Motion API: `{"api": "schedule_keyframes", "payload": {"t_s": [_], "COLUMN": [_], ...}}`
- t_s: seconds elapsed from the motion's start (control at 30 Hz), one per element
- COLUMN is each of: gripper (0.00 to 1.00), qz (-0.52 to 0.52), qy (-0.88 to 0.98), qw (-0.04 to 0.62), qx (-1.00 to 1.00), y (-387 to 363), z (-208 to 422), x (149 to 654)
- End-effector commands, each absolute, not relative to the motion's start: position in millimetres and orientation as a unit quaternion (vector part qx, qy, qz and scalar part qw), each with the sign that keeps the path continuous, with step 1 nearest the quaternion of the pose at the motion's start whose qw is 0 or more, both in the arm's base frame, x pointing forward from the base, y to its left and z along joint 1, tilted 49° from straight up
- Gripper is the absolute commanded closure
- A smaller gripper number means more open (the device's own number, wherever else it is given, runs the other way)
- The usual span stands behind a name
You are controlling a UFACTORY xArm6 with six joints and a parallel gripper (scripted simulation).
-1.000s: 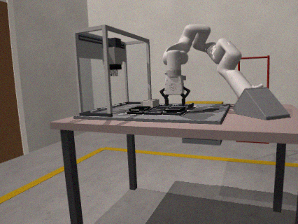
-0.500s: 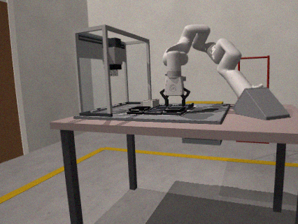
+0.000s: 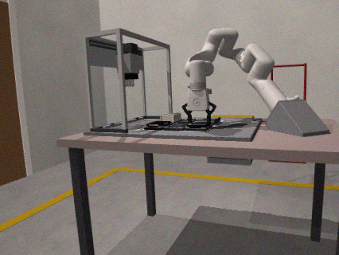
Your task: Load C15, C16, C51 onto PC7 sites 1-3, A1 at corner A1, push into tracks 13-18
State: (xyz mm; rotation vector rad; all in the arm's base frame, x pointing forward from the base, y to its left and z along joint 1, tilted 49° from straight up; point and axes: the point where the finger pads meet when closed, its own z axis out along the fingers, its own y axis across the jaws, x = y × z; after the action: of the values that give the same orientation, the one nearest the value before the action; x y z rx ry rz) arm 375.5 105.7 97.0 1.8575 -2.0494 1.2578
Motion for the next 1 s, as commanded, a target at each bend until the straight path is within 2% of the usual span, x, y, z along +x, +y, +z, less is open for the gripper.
{"api": "schedule_keyframes", "payload": {"t_s": [0.0, 0.83, 0.87, 0.97], "gripper": [0.00, 0.00, 1.00, 1.00], "qz": [0.413, 0.413, 0.413, 0.413], "qy": [-0.674, -0.674, -0.674, -0.674], "qw": [0.050, 0.050, 0.050, 0.050], "qx": [0.611, 0.611, 0.611, 0.611], "y": [105.1, 102.6, 103.0, 103.0], "z": [95.9, 93.4, 93.7, 93.7], "x": [377.0, 378.7, 378.5, 378.5]}}
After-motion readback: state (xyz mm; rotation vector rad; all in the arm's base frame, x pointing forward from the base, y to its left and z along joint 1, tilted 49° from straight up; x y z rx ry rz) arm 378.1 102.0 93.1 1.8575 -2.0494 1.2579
